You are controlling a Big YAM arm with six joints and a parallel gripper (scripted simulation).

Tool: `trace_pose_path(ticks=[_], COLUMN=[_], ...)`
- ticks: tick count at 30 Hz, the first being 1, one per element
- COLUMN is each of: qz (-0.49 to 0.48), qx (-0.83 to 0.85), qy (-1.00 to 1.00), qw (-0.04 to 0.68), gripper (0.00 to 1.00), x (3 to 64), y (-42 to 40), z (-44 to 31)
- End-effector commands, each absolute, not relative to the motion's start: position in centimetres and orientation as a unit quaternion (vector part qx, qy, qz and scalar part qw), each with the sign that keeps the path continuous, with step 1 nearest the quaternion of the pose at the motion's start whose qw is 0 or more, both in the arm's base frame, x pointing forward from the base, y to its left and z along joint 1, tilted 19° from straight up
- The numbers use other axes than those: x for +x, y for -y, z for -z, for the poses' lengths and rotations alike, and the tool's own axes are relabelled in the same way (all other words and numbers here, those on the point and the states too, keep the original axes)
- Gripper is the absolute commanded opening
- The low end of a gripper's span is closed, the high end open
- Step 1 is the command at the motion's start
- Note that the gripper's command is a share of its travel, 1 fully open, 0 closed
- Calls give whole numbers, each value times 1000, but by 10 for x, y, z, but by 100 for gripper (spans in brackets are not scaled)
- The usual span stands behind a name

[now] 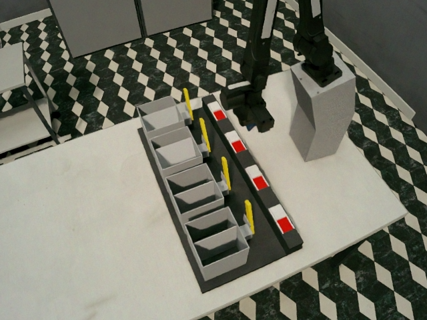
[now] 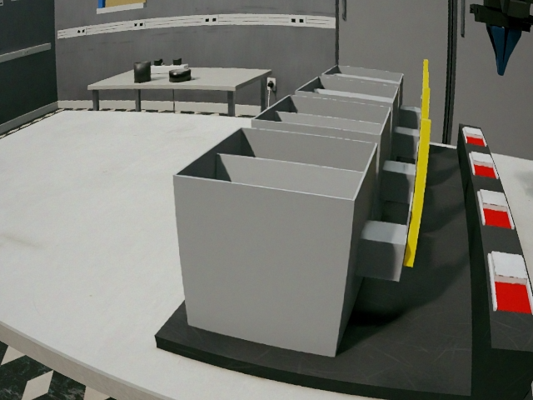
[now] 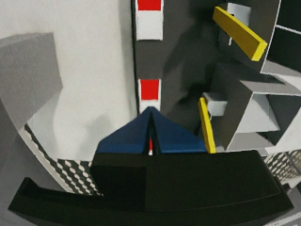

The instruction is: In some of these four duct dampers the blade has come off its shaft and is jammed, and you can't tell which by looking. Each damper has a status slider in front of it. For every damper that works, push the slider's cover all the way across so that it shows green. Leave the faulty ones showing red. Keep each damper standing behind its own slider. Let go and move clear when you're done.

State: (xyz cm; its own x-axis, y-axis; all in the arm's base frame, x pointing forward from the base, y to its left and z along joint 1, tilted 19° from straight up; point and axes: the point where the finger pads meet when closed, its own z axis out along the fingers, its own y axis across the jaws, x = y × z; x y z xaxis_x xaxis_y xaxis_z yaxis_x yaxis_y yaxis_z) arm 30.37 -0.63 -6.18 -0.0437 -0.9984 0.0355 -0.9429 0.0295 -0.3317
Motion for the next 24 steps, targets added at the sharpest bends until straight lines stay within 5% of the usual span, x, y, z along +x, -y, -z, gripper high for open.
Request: trace_pose_path(ticks=[1,24], qz=[138,134], qx=[-684,-684], qy=[-709,-709], qw=[105,103], gripper=[0,0], x=[314,336], y=[10,13], z=[72,156])
